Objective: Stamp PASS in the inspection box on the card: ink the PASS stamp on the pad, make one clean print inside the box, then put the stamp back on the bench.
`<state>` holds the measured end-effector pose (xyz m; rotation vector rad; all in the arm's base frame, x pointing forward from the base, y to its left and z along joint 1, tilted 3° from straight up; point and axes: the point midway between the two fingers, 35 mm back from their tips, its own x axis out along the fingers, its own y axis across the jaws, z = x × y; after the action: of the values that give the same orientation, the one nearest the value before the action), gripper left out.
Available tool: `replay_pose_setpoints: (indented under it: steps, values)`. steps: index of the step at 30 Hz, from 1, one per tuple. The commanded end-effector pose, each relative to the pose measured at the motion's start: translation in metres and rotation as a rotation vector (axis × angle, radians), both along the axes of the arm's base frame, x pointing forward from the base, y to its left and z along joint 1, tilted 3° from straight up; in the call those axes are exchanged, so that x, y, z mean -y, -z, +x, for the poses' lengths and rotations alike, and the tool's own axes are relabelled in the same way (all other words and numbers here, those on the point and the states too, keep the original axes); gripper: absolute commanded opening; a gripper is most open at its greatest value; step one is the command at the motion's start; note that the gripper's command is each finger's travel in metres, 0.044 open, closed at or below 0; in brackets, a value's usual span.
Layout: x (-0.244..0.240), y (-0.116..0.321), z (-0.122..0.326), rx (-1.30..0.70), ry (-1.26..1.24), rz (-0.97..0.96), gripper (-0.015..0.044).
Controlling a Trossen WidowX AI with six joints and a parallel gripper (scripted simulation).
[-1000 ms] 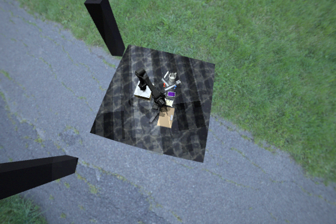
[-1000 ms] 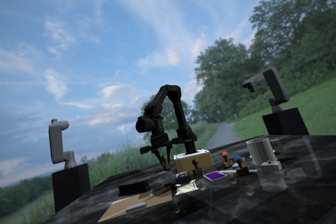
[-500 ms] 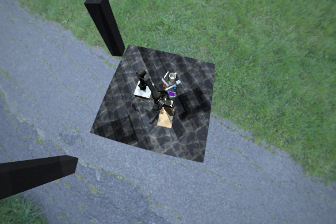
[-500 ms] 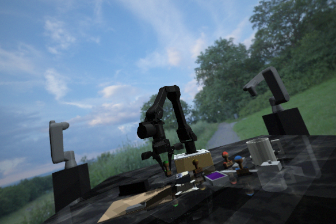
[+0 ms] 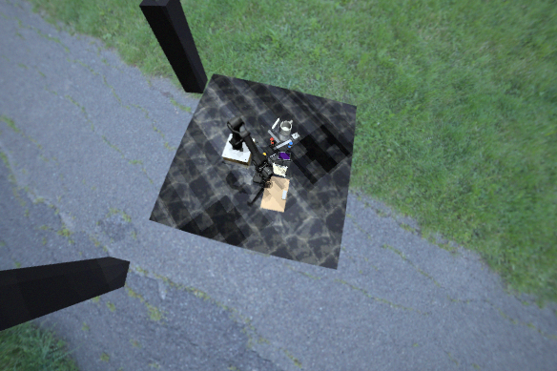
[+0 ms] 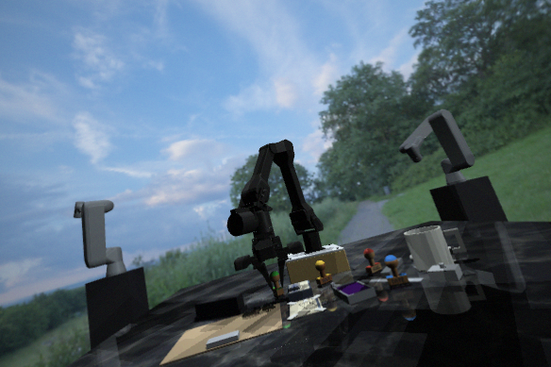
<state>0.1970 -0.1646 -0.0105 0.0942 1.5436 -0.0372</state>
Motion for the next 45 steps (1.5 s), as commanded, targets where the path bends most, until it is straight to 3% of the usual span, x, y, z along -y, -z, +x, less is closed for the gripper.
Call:
replay_pose_setpoints:
  steps: [1, 9, 13, 20, 45]
  values:
    - [0.000, 0.000, 0.000, 0.000, 0.000, 0.000, 0.0053]
    - [0.000, 0.000, 0.000, 0.000, 0.000, 0.000, 0.0258]
    - [0.002, -0.010, 0.002, 0.000, 0.000, -0.001, 0.0258]
    - [0.004, -0.115, 0.000, -0.005, -0.001, 0.000, 0.0258]
    - [0.003, -0.116, 0.000, -0.005, 0.005, 0.005, 0.0258]
